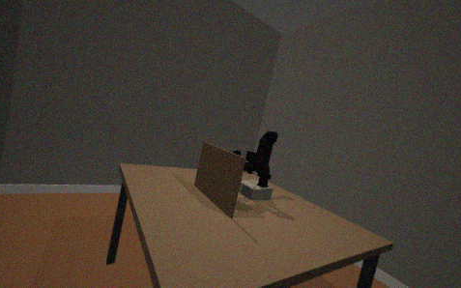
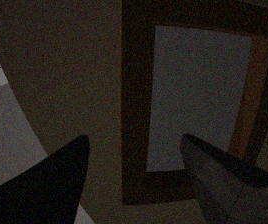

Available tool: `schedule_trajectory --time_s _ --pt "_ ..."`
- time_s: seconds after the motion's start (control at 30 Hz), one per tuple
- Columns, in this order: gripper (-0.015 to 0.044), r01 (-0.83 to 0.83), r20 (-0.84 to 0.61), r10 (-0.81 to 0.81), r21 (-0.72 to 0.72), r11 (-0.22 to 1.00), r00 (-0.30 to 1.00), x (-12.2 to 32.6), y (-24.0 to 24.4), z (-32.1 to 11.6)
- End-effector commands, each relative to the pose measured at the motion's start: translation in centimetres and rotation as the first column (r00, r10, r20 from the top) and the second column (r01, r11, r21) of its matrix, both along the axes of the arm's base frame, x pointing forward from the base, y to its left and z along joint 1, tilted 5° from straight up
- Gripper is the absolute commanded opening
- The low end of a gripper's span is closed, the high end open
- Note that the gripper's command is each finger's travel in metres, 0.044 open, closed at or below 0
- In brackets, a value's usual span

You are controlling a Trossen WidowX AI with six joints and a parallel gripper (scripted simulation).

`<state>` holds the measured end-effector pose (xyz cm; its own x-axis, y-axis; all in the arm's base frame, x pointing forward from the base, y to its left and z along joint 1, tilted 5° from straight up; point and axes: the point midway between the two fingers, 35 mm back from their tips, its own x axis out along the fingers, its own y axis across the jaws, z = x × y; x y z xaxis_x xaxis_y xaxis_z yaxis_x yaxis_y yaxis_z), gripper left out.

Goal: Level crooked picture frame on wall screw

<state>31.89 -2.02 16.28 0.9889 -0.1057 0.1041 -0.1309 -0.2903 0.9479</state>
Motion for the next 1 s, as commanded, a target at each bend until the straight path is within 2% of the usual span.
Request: schedule_trajectory --time_s 0.0,0.97 --pt "0.026 -0.003 -0.002 0.003 0.001 1.0 1.0 0.3 0.0 0.0" --pt "0.026 -0.003 0.002 0.003 0.001 1.0 1.0 3.9 -0.4 0.4"
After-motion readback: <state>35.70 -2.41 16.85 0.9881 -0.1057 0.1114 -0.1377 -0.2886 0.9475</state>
